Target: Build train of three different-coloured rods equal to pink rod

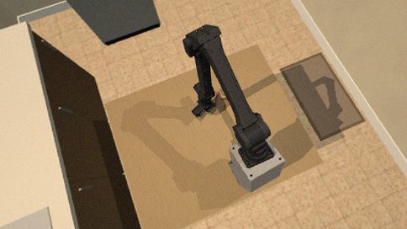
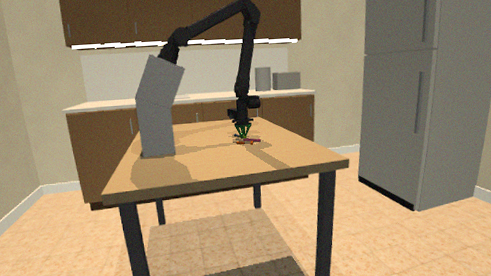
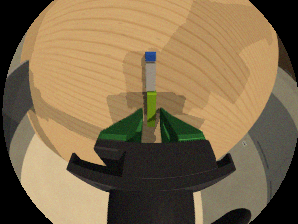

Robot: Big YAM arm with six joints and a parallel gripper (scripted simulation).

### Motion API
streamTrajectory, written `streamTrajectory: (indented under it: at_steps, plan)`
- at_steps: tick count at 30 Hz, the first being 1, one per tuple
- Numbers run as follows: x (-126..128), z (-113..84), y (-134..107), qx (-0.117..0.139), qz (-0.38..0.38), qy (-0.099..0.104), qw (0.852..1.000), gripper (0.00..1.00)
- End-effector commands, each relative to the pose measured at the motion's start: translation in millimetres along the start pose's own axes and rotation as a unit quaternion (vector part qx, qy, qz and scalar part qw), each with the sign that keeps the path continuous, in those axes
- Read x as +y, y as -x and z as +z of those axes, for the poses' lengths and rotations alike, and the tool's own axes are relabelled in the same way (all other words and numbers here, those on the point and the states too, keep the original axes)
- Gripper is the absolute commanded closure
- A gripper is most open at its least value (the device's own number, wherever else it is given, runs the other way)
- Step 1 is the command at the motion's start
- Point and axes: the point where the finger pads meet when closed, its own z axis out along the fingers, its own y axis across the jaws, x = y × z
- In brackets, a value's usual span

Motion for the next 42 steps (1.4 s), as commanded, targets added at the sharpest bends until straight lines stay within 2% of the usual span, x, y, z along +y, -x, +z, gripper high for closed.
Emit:
streamTrajectory:
  at_steps: [1, 9, 11, 14, 18, 31, 35, 36, 39, 41, 42]
  plan:
    - [2, 1.1, -6, 0.001, 0.001, -0.003, 1.000, 0.77]
    - [1, -0.7, -6, 0.002, 0.001, -0.004, 1.000, 0.77]
    - [-4, -10.9, -8, 0.003, 0.001, -0.009, 1.000, 0.77]
    - [0, -17.2, -6, 0.000, 0.001, -0.001, 1.000, 0.77]
    - [0, -24.3, -5, 0.000, 0.001, -0.002, 1.000, 0.77]
    - [-4, -87.9, 2, -0.002, 0.001, -0.005, 1.000, 0.77]
    - [-4, -93.3, 3, -0.002, 0.000, -0.005, 1.000, 0.77]
    - [11, -84.2, 8, -0.007, -0.001, 0.013, 1.000, 0.77]
    - [-4, -98.0, 3, -0.002, -0.001, -0.005, 1.000, 0.77]
    - [-8, -98.1, 2, -0.001, 0.000, -0.009, 1.000, 0.77]
    - [-11, -98.0, 1, 0.000, 0.000, -0.011, 1.000, 0.00]
